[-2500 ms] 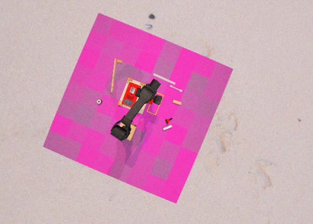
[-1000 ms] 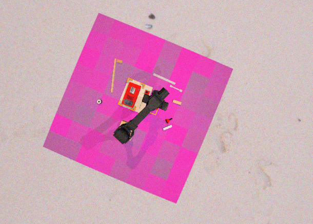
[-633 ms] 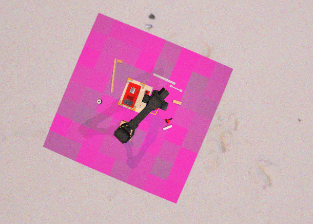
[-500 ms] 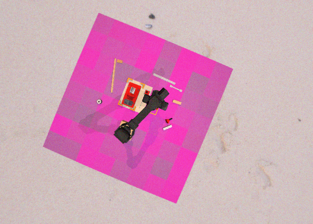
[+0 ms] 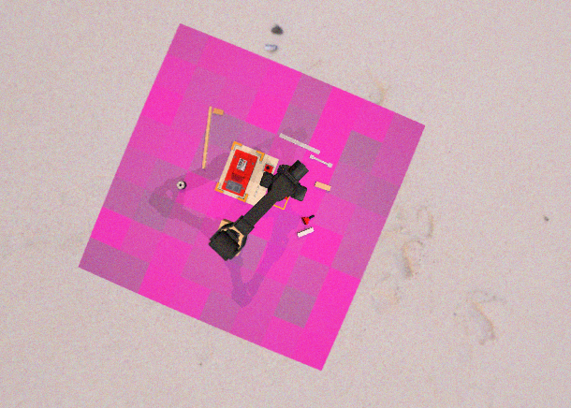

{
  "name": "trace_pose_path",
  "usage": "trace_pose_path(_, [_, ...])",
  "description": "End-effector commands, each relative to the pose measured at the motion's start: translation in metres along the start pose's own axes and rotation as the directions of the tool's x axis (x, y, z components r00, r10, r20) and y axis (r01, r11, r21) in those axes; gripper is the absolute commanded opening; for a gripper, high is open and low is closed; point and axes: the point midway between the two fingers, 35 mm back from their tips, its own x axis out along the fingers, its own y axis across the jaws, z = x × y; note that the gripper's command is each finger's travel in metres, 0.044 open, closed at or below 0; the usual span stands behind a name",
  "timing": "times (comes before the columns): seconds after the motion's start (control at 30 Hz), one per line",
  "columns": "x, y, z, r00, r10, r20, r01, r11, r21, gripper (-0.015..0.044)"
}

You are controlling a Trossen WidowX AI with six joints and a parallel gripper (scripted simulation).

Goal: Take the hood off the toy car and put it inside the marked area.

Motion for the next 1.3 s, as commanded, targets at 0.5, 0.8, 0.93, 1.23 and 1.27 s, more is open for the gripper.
trace_pose_path(0.5, [0.014, 0.0, -0.001, 1.0, -0.002, -0.004, 0.002, 1.0, -0.005, 0.0])
trace_pose_path(0.8, [0.021, 0.0, -0.002, 1.0, -0.002, -0.004, 0.002, 1.0, -0.005, 0.0])
trace_pose_path(0.93, [0.024, 0.0, -0.002, 1.0, -0.002, -0.004, 0.002, 1.0, -0.005, 0.0])
trace_pose_path(1.23, [0.03, 0.0, -0.003, 1.0, -0.002, -0.004, 0.002, 1.0, -0.005, 0.0])
trace_pose_path(1.27, [0.031, 0.0, -0.003, 1.0, -0.002, -0.004, 0.002, 1.0, -0.005, 0.0])
